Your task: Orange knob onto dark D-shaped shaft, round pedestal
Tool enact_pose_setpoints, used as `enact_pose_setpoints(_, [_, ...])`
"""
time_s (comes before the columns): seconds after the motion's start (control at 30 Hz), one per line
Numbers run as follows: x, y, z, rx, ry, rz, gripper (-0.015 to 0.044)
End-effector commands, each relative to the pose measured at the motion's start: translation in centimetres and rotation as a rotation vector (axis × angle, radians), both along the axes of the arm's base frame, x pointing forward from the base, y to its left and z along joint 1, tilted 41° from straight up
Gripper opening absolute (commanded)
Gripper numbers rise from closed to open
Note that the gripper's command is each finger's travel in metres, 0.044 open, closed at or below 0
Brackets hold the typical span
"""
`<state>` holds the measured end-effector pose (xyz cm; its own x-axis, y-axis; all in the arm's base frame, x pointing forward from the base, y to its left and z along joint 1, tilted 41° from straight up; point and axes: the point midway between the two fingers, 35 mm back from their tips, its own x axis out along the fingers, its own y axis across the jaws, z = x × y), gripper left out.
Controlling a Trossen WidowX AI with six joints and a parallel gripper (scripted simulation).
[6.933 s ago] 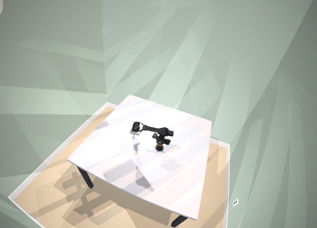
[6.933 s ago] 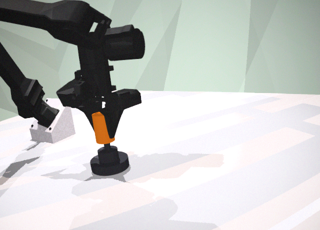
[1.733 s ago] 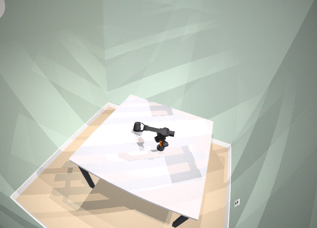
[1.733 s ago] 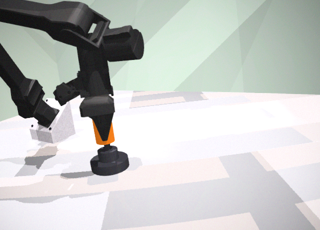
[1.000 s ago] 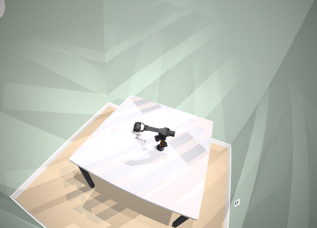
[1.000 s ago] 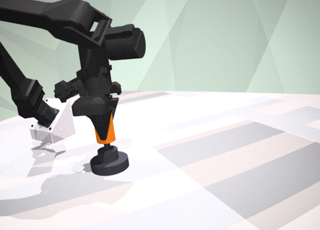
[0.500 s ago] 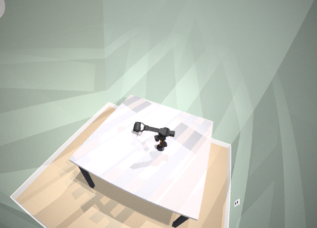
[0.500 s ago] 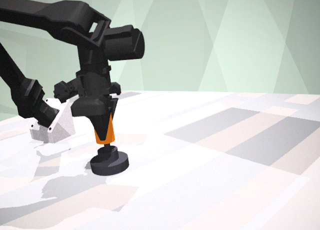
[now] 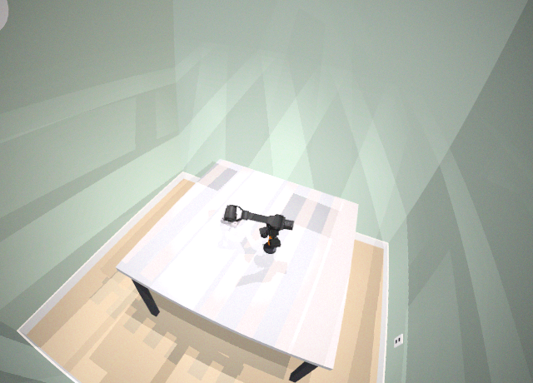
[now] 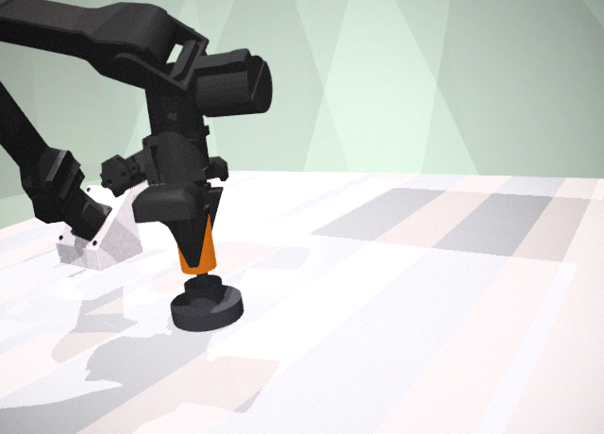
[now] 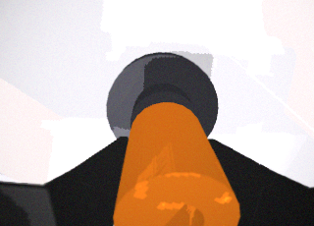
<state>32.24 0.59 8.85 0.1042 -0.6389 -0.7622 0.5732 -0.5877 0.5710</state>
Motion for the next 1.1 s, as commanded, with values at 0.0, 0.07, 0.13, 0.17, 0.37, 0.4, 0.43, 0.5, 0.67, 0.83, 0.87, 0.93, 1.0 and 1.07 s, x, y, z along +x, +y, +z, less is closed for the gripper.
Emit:
enact_pose_setpoints(0.0, [0.06,0.06,-0.04,-0.001,0.000,0.006,0.0000])
enact_pose_setpoints(0.07, [0.06,0.06,-0.04,-0.001,0.000,0.006,0.0000])
enact_pose_setpoints(0.13, [0.06,0.06,-0.04,-0.001,0.000,0.006,0.0000])
enact_pose_setpoints(0.17, [0.06,0.06,-0.04,-0.001,0.000,0.006,0.0000])
enact_pose_setpoints(0.37, [0.06,0.06,-0.04,-0.001,0.000,0.006,0.0000])
enact_pose_setpoints(0.4, [0.06,0.06,-0.04,-0.001,0.000,0.006,0.0000])
enact_pose_setpoints(0.43, [0.06,0.06,-0.04,-0.001,0.000,0.006,0.0000])
enact_pose_setpoints(0.5, [0.06,0.05,-0.05,0.002,-0.014,-0.012,0.0000])
enact_pose_setpoints(0.67, [0.07,0.03,-0.07,0.003,-0.022,-0.021,0.0000])
enact_pose_setpoints(0.83, [0.07,0.03,-0.08,0.001,-0.009,-0.005,0.0000])
enact_pose_setpoints(0.87, [0.07,0.03,-0.08,0.001,-0.009,-0.005,0.0000])
enact_pose_setpoints(0.93, [0.07,0.03,-0.08,0.001,-0.009,-0.005,0.0000])
enact_pose_setpoints(1.0, [0.07,0.03,-0.08,0.001,-0.009,-0.005,0.0000])
enact_pose_setpoints(1.07, [0.07,0.03,-0.08,0.001,-0.009,-0.005,0.0000])
